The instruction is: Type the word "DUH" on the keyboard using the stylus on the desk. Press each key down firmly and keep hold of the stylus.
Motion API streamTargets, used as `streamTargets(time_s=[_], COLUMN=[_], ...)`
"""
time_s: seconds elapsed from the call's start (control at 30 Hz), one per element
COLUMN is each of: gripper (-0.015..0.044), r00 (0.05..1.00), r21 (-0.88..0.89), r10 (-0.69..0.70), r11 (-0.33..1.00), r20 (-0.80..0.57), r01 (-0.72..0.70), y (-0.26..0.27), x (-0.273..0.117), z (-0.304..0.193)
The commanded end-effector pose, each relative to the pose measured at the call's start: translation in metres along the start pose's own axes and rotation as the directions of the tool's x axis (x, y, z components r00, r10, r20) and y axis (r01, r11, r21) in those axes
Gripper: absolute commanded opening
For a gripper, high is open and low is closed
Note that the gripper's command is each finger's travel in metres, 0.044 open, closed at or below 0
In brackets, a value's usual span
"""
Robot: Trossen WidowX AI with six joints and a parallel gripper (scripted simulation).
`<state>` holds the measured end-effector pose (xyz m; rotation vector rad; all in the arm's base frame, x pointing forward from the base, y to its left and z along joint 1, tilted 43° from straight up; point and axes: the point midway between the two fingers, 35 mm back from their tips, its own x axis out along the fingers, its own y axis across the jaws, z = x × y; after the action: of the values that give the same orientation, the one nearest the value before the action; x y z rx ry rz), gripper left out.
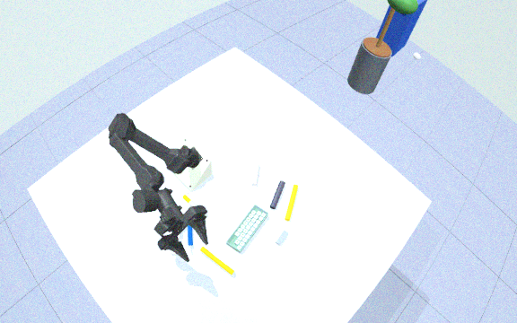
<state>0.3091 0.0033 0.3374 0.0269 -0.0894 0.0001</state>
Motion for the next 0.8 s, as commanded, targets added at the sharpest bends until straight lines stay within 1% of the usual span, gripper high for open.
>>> streamTargets(time_s=[0.0, 0.03, 0.1, 0.23, 0.4, 0.53, 0.63, 0.77], gripper=[0.0414, 0.0387, 0.0335, 0.0230, 0.0099, 0.0000, 0.0000, 0.0000], r00=[1.000, 0.999, 0.985, 0.901, 0.712, 0.524, 0.382, 0.212], r21=[0.002, 0.006, 0.014, -0.012, -0.121, -0.253, -0.364, -0.510], r10=[-0.001, -0.005, -0.020, -0.061, -0.142, -0.242, -0.336, -0.480], r11=[1.000, 1.000, 1.000, 0.998, 0.989, 0.966, 0.931, 0.852], r20=[-0.011, -0.046, -0.171, -0.430, -0.687, -0.816, -0.861, -0.851], r01=[0.001, 0.006, 0.023, 0.061, 0.081, 0.052, -0.003, -0.118], y=[0.000, 0.001, 0.005, 0.017, 0.033, 0.044, 0.050, 0.055], x=[0.002, 0.006, 0.022, 0.043, 0.049, 0.040, 0.027, 0.005], z=[-0.002, -0.010, -0.037, -0.101, -0.179, -0.235, -0.272, -0.313])
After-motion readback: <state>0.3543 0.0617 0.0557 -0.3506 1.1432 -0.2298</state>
